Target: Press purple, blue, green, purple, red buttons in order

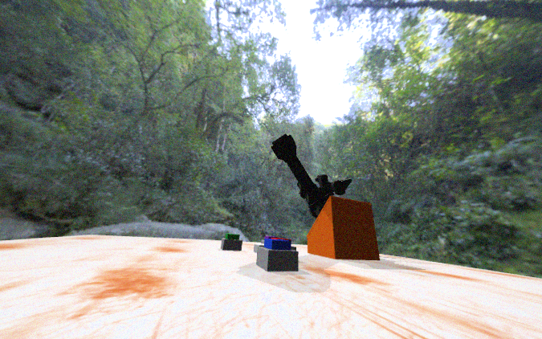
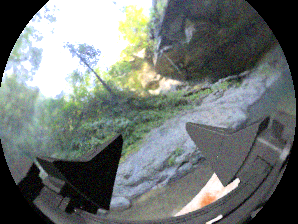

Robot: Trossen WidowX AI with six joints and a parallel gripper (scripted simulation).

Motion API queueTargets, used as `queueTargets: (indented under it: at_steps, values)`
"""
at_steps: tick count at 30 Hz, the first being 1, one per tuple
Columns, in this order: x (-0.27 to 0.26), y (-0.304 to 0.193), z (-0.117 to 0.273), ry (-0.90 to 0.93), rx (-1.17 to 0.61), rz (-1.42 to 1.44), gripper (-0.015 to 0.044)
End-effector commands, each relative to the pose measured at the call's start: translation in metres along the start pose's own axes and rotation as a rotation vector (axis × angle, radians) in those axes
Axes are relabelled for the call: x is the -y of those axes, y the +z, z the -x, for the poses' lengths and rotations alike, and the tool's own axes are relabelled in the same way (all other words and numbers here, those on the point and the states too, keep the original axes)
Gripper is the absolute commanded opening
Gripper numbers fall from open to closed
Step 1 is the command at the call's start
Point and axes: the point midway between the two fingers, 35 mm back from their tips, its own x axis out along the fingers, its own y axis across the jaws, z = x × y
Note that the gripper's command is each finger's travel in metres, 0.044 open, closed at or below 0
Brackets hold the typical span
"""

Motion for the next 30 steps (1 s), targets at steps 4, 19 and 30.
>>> queueTargets:
  at_steps: [4,19,30]
  values:
    - [-0.018,-0.012,0.007,0.072,-0.077,0.014,0.04]
    - [-0.084,-0.114,0.169,0.756,-0.728,0.54,0.04]
    - [-0.044,-0.101,0.323,1.413,-1.011,0.931,0.04]
